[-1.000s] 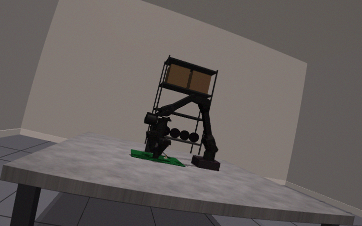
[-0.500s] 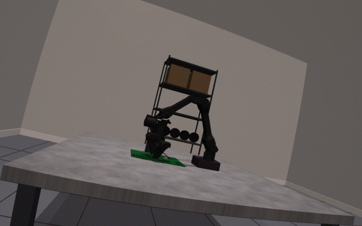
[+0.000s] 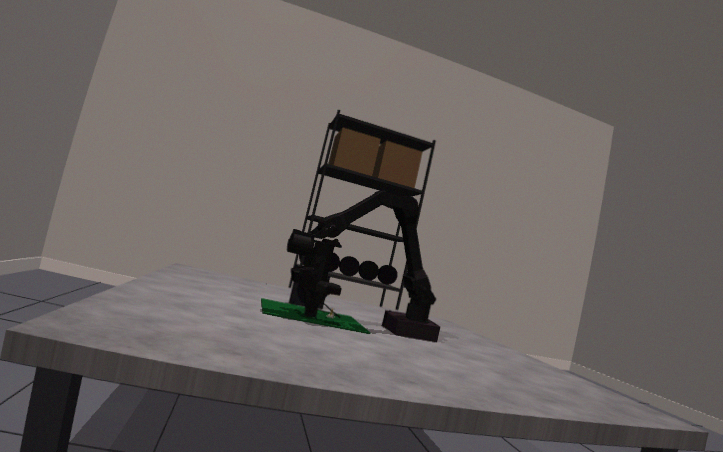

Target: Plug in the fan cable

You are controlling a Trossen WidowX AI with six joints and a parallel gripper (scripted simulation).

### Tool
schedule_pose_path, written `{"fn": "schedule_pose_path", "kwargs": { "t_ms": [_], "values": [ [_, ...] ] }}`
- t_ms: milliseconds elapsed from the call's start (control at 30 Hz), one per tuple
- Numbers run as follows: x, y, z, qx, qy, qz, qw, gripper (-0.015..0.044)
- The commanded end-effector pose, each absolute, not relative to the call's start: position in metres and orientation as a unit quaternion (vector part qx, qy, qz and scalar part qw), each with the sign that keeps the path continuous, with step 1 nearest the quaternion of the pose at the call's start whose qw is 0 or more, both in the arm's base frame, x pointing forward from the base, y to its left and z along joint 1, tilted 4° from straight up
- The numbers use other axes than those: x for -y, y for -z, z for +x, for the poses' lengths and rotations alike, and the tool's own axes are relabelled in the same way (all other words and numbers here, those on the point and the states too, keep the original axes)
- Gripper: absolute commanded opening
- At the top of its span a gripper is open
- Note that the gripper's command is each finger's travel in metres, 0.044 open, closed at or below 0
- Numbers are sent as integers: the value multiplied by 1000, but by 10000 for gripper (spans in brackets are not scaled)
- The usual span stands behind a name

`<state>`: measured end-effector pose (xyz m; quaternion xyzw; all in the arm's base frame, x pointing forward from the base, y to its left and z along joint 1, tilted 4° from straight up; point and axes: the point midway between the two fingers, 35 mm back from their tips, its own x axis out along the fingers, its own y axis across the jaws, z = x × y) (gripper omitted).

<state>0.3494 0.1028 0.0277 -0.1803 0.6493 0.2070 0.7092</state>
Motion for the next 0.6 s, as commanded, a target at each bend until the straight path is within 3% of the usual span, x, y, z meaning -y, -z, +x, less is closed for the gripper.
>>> {"fn": "schedule_pose_path", "kwargs": {
  "t_ms": [0,133,567],
  "values": [
    [-102,-39,350,-649,-207,-180,709,0],
    [-100,-77,346,-650,-207,-177,709,0],
    [-64,-74,324,-614,-299,-280,674,0]
  ]
}}
